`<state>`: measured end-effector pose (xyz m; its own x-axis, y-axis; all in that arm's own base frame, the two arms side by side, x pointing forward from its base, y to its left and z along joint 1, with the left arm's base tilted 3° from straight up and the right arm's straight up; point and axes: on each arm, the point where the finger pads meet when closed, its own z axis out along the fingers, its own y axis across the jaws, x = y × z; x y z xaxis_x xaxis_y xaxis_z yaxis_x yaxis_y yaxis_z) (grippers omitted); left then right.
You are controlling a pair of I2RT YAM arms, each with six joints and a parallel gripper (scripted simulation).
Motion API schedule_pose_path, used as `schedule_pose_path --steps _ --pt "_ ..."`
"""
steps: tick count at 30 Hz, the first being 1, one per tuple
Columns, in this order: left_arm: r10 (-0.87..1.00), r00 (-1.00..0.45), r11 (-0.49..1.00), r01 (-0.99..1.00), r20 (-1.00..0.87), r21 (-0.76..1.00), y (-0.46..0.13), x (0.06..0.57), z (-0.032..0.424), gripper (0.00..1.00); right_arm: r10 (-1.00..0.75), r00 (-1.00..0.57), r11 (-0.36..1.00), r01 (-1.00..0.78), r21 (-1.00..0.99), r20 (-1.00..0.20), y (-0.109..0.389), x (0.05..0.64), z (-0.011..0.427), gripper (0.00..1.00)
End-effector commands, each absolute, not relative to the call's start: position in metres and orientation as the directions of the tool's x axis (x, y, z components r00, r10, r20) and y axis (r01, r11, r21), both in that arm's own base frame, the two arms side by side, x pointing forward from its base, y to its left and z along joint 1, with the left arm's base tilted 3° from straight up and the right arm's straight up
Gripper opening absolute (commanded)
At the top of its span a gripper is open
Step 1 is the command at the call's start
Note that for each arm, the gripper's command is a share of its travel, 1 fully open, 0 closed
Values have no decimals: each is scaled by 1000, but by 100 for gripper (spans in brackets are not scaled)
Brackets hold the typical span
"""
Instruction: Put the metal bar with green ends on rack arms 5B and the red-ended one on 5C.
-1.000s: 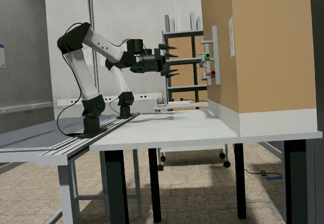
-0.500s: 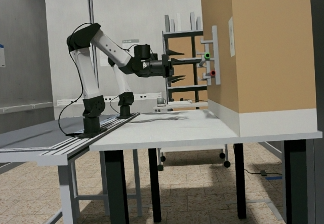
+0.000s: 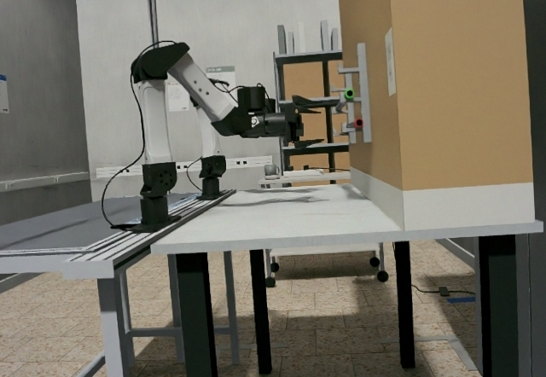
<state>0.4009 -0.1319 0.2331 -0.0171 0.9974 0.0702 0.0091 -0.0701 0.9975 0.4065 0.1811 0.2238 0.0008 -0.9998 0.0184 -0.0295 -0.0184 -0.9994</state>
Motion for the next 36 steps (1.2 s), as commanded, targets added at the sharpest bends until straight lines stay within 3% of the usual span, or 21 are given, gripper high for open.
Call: schedule_pose_path --steps 1,36 --pt "999 5 -37 -36 37 999 -137 404 242 100 -1000 9 -6 -3 -1000 6 183 413 227 100" --pt "999 5 -37 -36 37 999 -104 404 268 100 -1000 9 -6 -3 -1000 6 146 413 252 100"
